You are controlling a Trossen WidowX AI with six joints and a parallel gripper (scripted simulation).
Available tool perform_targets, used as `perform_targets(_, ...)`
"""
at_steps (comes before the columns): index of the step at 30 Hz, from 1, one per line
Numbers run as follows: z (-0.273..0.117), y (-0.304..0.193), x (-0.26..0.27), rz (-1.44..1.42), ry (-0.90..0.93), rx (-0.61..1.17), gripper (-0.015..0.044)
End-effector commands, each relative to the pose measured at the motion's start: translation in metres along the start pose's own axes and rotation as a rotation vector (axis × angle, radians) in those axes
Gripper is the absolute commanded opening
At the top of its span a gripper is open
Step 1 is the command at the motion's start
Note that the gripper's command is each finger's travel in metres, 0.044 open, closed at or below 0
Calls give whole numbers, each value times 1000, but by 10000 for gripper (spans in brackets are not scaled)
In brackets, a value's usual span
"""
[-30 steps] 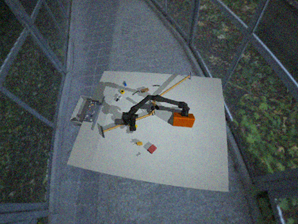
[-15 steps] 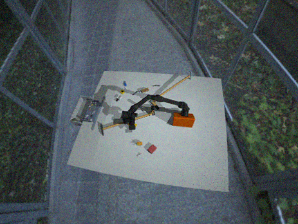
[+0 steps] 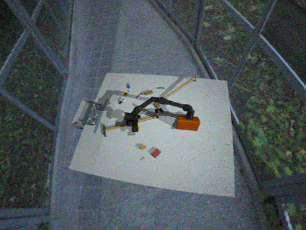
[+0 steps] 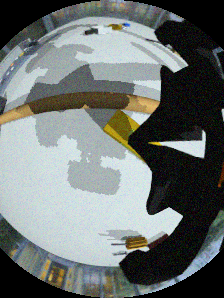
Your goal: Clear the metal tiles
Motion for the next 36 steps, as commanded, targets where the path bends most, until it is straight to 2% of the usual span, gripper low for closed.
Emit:
perform_targets(1, 9, -3, -14, 16, -10, 18, 0)
perform_targets(36, 11, 1, -39, 29, -17, 14, 0)
Point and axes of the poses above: the point midway between the two fingers, 35 mm back from their tips, its own z axis out along the fingers, its own x axis across the jaws, y = z × x, the point moved 5 cm from there along -z, back along the fingers, and after that the axes turned 5 degrees about -z, right-handed, at the moved point
